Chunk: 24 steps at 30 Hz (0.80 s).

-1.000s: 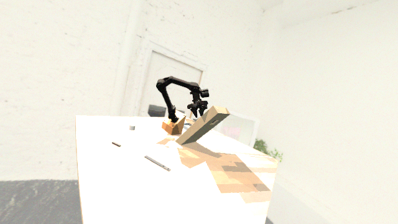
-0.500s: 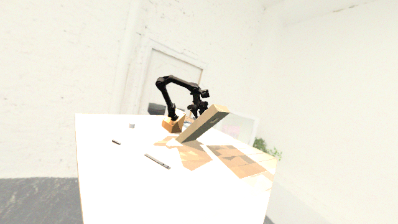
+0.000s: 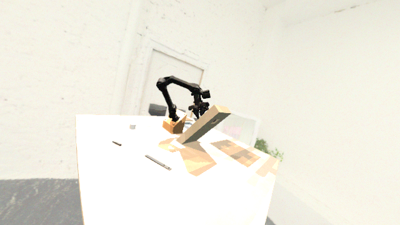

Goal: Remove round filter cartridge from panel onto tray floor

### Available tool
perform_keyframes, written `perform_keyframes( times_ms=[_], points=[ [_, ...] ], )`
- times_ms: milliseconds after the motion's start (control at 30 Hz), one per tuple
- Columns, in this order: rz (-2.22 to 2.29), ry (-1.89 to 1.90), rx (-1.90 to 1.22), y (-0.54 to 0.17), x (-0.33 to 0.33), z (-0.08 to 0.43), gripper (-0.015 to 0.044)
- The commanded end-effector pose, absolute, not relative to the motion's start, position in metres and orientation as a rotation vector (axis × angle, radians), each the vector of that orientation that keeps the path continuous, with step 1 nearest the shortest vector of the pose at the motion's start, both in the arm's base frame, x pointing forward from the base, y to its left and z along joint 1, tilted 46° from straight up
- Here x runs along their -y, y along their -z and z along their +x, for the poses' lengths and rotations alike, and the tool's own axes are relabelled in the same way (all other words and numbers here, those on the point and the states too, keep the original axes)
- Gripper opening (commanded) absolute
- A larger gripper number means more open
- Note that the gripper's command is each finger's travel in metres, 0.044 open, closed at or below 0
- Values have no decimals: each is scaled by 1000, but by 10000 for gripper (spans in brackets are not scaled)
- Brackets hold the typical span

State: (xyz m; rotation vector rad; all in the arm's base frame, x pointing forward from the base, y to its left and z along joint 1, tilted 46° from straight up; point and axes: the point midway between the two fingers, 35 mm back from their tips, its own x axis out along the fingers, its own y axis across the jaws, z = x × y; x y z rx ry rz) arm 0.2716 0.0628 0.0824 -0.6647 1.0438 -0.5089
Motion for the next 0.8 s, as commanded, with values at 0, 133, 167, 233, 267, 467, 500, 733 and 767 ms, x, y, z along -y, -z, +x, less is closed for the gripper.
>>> perform_keyframes(
  times_ms=[0, 133, 167, 233, 267, 467, 500, 733, 767],
  points=[
    [-662, 509, -1046, -82, -63, 271, 139],
    [-663, 509, -1046, -85, -66, 275, 34],
    [-663, 509, -1045, -87, -68, 277, 8],
    [-664, 509, -1044, -91, -71, 282, 0],
    [-664, 509, -1044, -94, -73, 284, 0],
    [-662, 504, -1047, -105, -88, 282, 0],
    [-661, 503, -1048, -108, -91, 281, 0],
    [-661, 501, -1051, -129, -115, 269, 0],
    [-661, 501, -1051, -132, -119, 267, 0]
  ],
)
